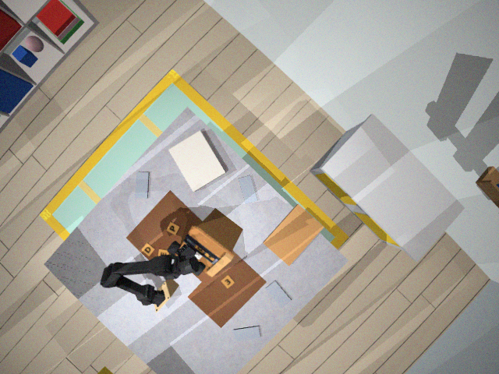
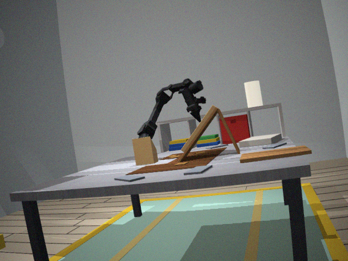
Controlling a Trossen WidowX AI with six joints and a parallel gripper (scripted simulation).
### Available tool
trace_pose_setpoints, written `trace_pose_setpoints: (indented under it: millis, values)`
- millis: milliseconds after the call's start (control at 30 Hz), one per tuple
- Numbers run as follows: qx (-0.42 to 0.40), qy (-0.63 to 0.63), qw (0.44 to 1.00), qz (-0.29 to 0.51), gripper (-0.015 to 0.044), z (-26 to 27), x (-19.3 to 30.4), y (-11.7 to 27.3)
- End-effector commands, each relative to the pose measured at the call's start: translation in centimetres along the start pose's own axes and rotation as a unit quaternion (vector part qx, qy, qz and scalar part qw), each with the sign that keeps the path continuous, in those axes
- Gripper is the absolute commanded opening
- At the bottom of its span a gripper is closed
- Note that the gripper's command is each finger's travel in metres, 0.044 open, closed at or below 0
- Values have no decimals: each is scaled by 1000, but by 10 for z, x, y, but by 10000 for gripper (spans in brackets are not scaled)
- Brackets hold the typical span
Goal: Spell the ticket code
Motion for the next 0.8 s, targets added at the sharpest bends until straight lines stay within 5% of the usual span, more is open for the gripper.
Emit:
trace_pose_setpoints:
  millis: [0,767]
  values:
    - [-30,11,996,84,0,15,-7,0]
    - [-30,11,996,84,0,13,-11,-7]
Point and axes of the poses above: the point midway between the two fingers, 35 mm back from their tips, its own y axis back along the fingers, its own z axis across the jaws, x = y × z, the point moved 3 cm from there along y, back along the fingers, and after that the axes turned 10 degrees about y, right-handed, at the moved point
